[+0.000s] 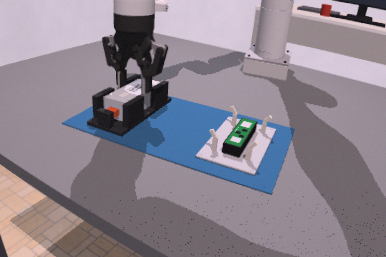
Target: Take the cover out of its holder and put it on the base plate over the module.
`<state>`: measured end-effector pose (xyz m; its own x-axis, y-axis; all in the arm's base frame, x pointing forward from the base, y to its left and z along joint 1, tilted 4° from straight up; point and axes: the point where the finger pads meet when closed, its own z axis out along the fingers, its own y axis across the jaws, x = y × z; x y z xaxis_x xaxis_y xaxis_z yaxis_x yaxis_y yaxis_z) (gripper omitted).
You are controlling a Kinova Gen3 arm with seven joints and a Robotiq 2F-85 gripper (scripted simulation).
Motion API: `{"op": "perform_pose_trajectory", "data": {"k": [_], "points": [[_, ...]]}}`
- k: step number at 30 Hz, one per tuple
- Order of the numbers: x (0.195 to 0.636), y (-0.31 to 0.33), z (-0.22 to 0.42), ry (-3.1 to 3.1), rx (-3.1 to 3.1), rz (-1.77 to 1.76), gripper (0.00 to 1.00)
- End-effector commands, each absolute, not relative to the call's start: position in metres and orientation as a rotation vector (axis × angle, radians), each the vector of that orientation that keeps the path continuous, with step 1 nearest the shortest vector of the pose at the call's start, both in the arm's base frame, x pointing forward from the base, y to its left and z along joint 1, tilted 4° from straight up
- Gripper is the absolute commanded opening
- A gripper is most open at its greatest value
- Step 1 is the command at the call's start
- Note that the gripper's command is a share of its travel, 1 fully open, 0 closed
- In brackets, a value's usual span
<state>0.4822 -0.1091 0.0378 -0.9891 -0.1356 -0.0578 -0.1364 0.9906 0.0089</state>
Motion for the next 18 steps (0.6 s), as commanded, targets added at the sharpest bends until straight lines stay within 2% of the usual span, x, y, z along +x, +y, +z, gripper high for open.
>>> {"op": "perform_pose_trajectory", "data": {"k": [1,18], "points": [[0.483,-0.109,0.046,3.072,-0.211,0.019,0.0],[0.481,-0.11,0.066,3.074,-0.209,0.019,0.01]]}}
